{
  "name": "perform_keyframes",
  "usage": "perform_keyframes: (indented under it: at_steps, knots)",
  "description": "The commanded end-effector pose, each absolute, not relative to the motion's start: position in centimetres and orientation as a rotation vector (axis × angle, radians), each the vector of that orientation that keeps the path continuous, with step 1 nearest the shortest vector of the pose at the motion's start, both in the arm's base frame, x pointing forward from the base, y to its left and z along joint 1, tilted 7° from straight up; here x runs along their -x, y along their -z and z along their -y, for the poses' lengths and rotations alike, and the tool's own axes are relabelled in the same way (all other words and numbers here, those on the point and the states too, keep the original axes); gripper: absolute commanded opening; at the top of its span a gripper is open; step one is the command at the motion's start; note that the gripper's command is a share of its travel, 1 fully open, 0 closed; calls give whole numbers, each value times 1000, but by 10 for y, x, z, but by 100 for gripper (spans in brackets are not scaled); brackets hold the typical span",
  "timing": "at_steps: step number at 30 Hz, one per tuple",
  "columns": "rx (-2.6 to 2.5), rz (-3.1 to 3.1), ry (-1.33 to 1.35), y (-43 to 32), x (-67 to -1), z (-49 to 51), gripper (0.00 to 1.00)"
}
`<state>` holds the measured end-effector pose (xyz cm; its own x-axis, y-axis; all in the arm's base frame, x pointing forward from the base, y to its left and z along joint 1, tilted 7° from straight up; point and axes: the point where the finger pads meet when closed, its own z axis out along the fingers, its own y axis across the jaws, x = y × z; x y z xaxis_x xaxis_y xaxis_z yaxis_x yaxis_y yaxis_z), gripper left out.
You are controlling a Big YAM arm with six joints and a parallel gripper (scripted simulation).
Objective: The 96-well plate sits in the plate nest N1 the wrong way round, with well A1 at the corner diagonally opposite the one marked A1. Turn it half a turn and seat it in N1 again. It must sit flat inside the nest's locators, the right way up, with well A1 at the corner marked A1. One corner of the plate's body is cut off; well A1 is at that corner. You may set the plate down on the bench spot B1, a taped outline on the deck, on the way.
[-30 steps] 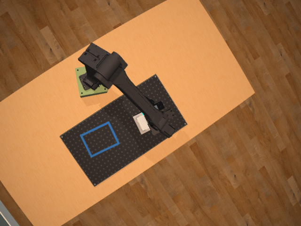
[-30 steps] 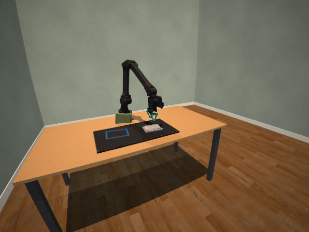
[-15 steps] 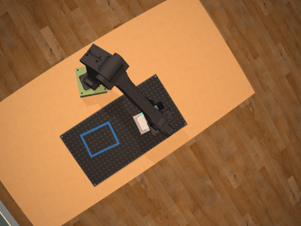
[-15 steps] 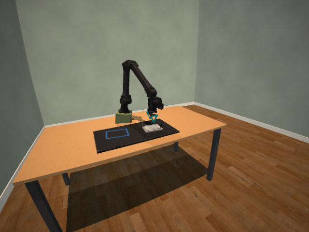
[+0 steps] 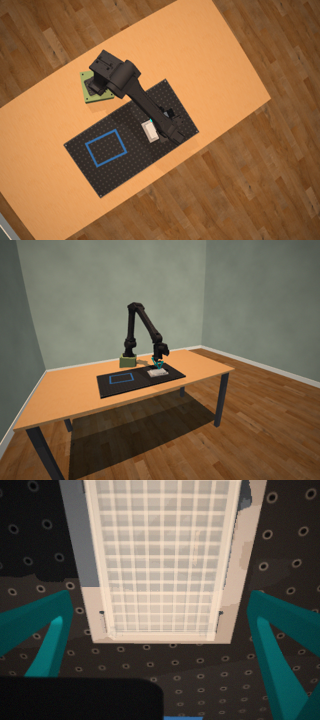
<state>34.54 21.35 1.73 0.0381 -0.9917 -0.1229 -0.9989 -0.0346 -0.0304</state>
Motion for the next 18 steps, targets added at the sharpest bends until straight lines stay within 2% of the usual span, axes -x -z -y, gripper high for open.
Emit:
perform_keyframes:
  at_steps: [1,18]
  knots:
    - [2172,-2103,-95,-10,-349,-218,100]
    - [2171,-2100,-94,14,-350,-221,100]
